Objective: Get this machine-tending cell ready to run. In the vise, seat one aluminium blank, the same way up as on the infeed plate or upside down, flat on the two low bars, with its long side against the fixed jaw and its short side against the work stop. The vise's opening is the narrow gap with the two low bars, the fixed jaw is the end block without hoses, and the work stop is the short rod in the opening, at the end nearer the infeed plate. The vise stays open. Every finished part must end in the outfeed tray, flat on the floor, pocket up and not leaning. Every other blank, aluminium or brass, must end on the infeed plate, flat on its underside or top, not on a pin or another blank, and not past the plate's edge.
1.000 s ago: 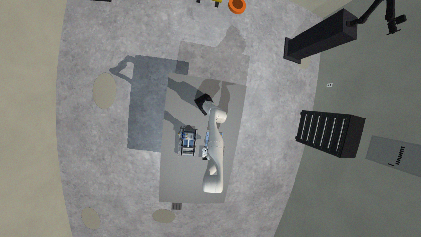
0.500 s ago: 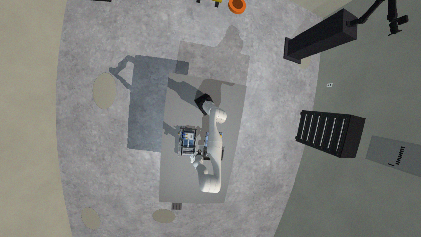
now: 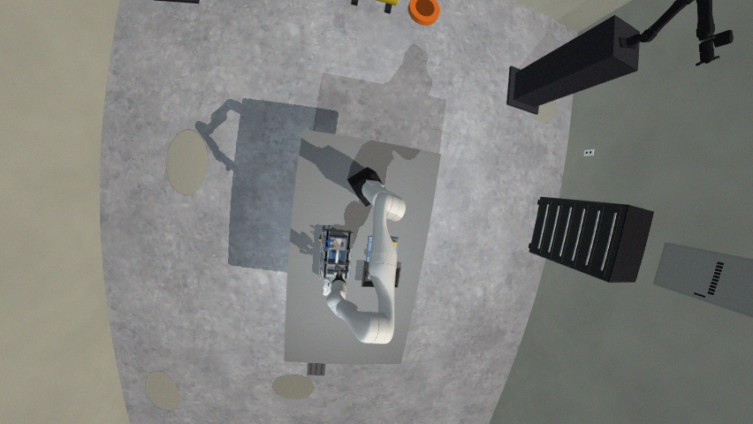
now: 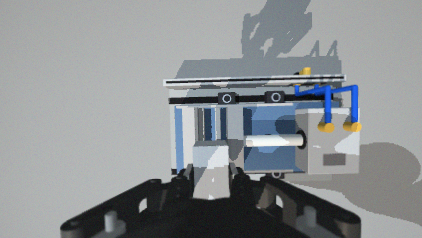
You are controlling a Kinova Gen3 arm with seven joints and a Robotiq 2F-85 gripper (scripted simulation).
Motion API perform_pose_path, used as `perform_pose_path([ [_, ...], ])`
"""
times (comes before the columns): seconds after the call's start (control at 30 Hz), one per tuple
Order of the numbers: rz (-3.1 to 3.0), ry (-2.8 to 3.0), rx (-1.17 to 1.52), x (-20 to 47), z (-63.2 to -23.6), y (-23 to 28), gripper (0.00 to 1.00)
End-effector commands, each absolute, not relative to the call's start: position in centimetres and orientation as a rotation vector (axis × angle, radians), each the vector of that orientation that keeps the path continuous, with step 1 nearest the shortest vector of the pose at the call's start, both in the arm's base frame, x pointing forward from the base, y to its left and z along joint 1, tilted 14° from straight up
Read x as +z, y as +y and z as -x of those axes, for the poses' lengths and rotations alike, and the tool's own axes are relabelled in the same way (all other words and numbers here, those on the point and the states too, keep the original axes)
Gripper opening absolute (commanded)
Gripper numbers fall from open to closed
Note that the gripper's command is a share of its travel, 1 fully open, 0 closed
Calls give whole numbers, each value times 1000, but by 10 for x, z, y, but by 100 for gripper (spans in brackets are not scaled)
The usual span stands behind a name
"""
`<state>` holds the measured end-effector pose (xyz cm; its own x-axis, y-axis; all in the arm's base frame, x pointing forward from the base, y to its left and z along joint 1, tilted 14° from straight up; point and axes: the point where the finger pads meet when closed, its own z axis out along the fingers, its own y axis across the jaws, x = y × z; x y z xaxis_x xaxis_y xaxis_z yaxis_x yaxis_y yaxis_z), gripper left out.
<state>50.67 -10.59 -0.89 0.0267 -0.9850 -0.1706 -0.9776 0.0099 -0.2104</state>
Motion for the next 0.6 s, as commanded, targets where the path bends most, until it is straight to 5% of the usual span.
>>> perform_pose_path([
  [0.0, 2038, 2027, -43, -10, -509, -113, 0],
  [0.57, 2051, 2047, -42, -11, -507, -131, 0],
])
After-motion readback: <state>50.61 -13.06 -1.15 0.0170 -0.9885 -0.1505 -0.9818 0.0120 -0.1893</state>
